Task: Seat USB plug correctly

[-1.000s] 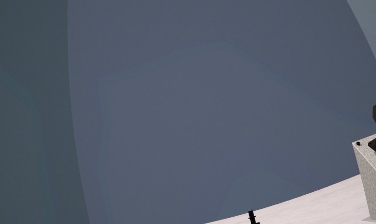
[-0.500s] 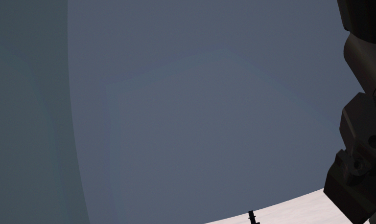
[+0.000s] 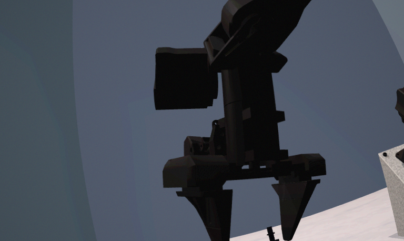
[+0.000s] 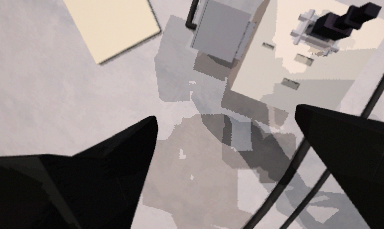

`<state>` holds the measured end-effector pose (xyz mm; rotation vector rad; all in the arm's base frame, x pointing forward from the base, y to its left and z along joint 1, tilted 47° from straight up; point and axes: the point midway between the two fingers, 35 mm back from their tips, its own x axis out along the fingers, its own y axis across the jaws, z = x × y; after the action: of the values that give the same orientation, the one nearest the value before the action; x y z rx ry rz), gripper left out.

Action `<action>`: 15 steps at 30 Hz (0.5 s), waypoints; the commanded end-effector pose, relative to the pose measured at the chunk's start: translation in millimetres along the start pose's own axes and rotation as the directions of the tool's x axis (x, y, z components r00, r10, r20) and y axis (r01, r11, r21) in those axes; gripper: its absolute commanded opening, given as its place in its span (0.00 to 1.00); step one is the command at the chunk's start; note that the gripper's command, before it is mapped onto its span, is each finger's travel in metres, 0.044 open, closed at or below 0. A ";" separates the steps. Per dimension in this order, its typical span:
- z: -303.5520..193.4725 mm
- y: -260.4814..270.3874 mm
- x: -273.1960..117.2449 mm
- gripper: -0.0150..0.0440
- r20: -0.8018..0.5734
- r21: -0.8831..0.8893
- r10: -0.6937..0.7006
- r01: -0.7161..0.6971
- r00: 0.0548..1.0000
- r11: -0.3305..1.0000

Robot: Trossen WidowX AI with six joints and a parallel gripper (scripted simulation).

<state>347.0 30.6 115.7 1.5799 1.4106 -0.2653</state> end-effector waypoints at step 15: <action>61.1 -59.6 -29.0 1.00 -0.124 0.410 -0.130 0.170 0.984 0.896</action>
<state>311.1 -41.4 74.8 1.8467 1.6321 -0.6342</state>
